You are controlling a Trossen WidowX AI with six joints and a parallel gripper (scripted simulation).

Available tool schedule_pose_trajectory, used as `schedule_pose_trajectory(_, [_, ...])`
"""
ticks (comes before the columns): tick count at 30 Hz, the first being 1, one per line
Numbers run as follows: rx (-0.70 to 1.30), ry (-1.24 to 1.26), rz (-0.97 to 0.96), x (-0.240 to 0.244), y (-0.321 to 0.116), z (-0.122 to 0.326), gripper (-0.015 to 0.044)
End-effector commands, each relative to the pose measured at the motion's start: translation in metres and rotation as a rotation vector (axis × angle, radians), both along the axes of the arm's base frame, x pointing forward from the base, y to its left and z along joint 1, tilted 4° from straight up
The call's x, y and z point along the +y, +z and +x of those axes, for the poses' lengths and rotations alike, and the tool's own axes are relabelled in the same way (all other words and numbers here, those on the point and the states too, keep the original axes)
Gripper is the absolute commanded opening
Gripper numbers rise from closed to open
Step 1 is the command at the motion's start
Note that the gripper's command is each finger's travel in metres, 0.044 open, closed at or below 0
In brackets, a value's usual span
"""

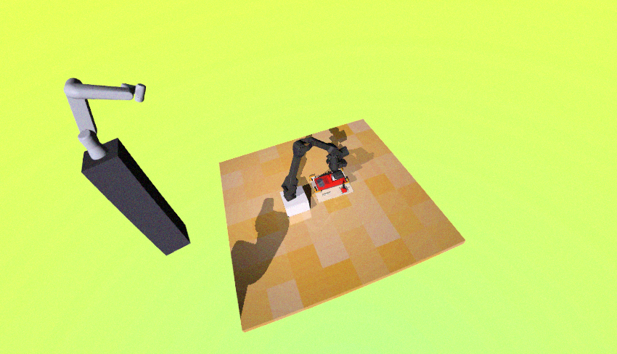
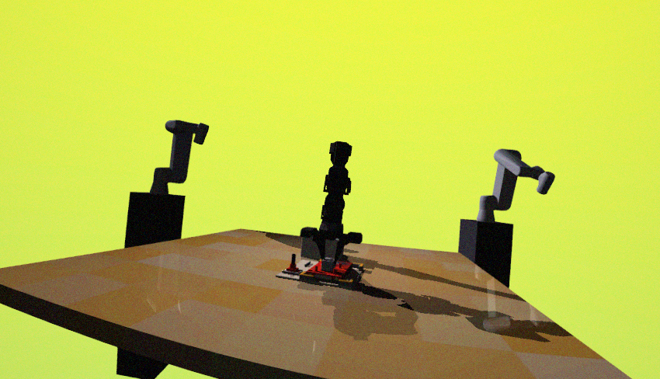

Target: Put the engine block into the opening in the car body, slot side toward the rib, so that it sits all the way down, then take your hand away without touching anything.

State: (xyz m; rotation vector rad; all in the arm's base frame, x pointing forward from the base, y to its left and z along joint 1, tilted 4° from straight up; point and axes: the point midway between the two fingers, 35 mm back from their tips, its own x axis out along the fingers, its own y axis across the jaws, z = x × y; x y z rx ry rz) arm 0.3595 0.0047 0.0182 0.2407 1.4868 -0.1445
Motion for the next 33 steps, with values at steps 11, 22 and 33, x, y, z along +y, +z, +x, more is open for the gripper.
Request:
schedule_pose_trajectory(11, [0.000,-0.004,0.002,0.0005,-0.0043,0.0005,0.0159])
schedule_pose_trajectory(22, [0.000,-0.001,0.000,0.0003,-0.0052,0.0004,0.0238])
schedule_pose_trajectory(33, [0.000,-0.001,0.000,0.0003,-0.0052,0.0004,0.0440])
